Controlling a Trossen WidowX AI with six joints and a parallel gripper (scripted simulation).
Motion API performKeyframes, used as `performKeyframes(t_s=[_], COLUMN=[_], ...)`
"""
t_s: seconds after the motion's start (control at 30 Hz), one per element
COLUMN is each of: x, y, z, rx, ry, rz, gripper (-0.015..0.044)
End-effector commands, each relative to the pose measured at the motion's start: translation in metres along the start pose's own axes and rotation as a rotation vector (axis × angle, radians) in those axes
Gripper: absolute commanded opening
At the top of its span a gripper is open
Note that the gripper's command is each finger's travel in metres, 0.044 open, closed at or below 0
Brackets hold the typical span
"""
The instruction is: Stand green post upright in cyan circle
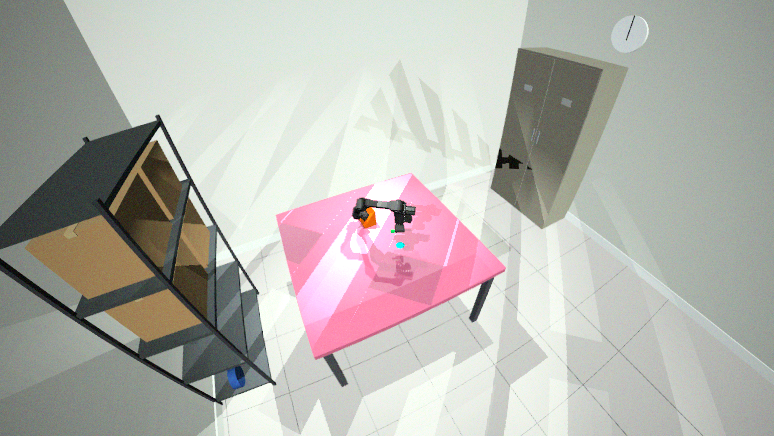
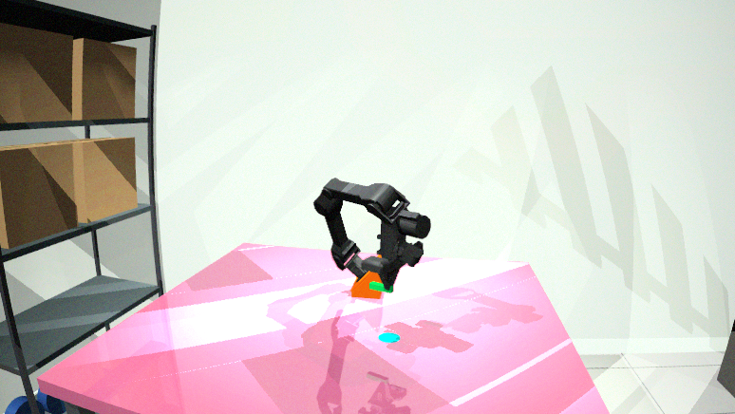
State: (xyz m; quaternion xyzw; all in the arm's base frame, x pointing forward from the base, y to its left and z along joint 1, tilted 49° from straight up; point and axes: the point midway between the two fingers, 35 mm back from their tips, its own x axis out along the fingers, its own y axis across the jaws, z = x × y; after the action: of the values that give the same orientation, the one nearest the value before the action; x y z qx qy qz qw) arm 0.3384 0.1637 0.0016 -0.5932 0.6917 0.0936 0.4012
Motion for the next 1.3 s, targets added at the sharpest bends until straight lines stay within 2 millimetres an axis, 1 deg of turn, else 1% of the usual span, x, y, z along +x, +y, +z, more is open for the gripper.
performKeyframes(t_s=[0.0,1.27], x=[0.000,0.020], y=[0.002,0.008], z=[0.006,0.012], rx=[-0.028,0.004], ry=[-0.005,-0.200], rz=[0.002,0.166], gripper=[0.0023,0.0023])
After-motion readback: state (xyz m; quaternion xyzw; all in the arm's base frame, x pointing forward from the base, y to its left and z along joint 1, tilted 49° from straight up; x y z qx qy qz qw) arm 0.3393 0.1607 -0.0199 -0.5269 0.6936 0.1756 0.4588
